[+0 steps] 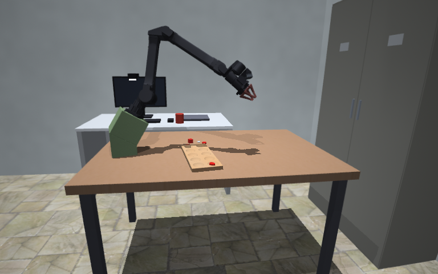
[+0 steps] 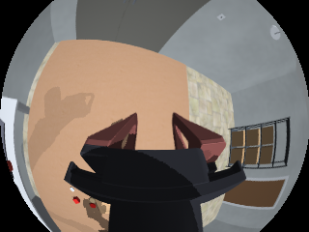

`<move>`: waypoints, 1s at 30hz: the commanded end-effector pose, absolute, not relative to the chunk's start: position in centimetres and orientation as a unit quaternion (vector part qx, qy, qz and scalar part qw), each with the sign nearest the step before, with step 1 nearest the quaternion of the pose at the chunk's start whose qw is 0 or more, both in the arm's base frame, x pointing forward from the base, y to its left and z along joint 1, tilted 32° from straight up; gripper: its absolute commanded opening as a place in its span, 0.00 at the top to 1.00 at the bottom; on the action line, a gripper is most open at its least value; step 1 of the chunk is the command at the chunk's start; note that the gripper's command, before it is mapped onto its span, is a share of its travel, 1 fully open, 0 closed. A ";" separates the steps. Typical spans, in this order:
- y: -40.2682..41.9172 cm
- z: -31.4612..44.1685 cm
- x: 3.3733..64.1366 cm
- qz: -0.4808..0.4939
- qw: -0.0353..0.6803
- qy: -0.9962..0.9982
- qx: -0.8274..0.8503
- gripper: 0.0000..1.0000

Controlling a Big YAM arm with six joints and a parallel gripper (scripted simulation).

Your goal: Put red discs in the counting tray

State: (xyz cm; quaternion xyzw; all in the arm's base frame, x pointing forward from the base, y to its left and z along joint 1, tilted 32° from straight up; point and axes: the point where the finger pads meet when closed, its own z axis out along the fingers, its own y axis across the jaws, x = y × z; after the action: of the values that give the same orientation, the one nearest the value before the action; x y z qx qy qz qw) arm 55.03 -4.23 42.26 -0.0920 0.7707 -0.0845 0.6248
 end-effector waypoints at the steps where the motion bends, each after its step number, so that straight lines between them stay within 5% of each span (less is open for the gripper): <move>1: -2.5 46.5 53.2 -0.057 0.672 0.736 -0.056 0.55; 9: -4.0 43.9 54.3 -0.062 0.648 0.758 -0.047 0.55; 10: -1.0 49.2 52.1 -0.027 0.702 0.712 -0.027 0.55; 17: 0.4 51.8 50.7 0.006 0.729 0.685 0.001 0.55; 30: 2.2 46.0 52.4 0.048 0.674 0.737 0.018 0.55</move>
State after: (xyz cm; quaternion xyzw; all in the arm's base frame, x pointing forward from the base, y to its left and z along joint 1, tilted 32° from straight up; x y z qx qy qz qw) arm 51.77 1.11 48.50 0.0067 0.7199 0.0219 0.6937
